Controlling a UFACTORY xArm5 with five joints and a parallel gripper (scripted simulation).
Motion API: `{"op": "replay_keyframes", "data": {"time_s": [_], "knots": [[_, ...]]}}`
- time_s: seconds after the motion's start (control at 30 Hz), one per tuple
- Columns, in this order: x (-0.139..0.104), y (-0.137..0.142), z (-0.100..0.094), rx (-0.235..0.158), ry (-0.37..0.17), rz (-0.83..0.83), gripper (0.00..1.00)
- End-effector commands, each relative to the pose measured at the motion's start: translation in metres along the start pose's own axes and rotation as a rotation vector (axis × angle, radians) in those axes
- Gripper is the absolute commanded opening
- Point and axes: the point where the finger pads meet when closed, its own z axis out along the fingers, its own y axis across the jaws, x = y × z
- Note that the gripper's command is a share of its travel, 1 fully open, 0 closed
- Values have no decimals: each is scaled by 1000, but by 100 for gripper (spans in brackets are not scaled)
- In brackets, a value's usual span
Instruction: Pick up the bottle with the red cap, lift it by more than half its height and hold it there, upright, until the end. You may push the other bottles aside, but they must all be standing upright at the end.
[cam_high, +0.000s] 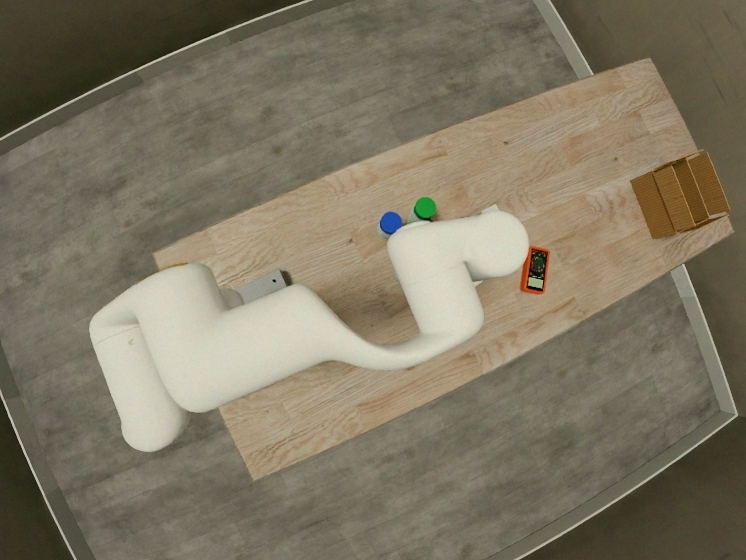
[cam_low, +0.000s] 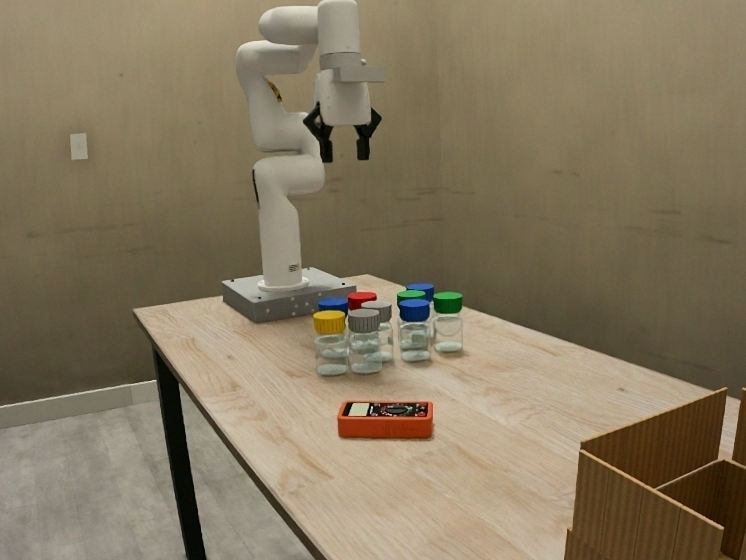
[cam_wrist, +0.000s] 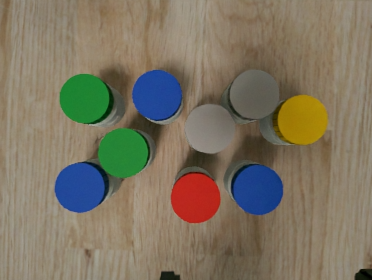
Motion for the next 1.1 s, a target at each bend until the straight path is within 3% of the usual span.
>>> {"op": "replay_keyframes", "data": {"time_s": [0.0,1.07], "knots": [[1,0,0,-2,4,-20,79],[4,-13,30,-3,0,-538,79]]}}
